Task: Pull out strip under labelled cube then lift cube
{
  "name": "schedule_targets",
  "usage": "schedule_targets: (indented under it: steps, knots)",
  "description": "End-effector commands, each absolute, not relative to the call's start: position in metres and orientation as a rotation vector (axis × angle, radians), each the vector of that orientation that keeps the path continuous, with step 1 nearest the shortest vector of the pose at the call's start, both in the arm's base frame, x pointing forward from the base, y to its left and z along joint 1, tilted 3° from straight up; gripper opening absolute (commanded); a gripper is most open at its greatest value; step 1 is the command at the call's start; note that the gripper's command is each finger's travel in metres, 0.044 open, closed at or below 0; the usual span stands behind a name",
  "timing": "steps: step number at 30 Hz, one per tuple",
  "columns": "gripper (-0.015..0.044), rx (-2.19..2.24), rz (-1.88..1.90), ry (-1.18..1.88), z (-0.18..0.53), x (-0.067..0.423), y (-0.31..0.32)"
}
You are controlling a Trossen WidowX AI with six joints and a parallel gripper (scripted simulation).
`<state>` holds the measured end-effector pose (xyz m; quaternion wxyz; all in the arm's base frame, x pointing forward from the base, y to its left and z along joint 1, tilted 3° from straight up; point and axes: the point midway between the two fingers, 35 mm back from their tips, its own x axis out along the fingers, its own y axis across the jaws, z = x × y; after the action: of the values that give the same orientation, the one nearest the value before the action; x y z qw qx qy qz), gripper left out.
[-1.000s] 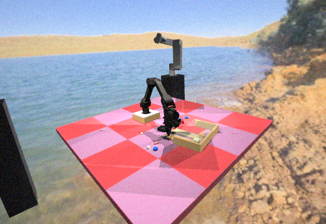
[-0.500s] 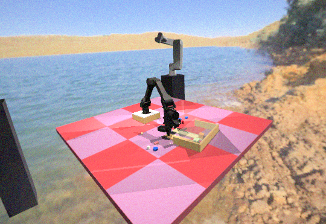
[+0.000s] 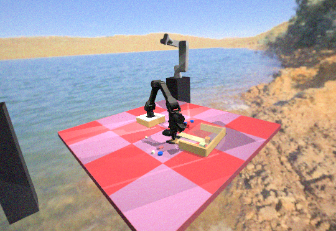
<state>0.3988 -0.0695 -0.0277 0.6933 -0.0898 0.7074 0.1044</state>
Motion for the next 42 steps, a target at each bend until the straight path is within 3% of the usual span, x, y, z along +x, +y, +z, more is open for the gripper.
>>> schedule_targets:
  steps: [1,42]
  knots:
    - [0.0,-0.207,0.234,1.58,-0.0295,0.3989,-0.0702]
    - [0.0,-0.207,0.234,1.581,-0.0328,0.3892,-0.0724]
